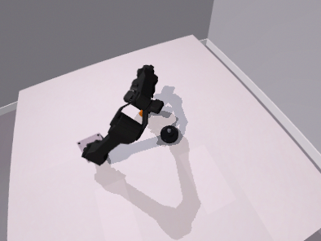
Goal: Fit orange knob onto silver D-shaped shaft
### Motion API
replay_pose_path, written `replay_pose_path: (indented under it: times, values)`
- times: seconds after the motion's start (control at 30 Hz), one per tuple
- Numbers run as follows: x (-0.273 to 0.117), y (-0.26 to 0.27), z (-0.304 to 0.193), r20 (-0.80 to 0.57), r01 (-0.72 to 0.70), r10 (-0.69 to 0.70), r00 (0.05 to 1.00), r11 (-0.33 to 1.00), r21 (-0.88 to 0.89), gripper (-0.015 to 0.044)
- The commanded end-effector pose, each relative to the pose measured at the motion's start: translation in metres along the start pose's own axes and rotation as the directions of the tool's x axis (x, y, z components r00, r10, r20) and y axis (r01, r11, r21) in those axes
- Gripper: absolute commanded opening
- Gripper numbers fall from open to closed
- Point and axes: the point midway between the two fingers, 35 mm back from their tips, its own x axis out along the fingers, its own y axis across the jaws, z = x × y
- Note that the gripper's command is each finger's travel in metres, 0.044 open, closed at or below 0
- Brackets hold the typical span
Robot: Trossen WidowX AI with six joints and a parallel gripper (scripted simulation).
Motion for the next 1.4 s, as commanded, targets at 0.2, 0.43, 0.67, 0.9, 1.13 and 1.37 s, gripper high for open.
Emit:
replay_pose_path:
  times: [0.2,0.43,0.67,0.9,1.13,1.37]
  values:
    - [-0.0019,0.0006,0.0004,0.004,-0.006,0.005,1.000,0.987,0.163,0.0179]
    - [-0.0019,0.0007,0.0004,0.004,-0.006,0.005,1.000,0.922,0.388,0.0179]
    - [-0.0018,0.0006,0.0005,0.004,-0.006,0.005,1.000,0.810,0.587,0.0179]
    - [-0.0018,0.0006,0.0005,0.004,-0.006,0.005,1.000,0.767,0.642,0.0179]
    - [-0.0018,0.0006,0.0005,0.004,-0.006,0.005,1.000,0.595,0.804,0.0179]
    - [-0.0018,0.0006,0.0005,0.004,-0.005,0.005,1.000,0.390,0.921,0.0179]
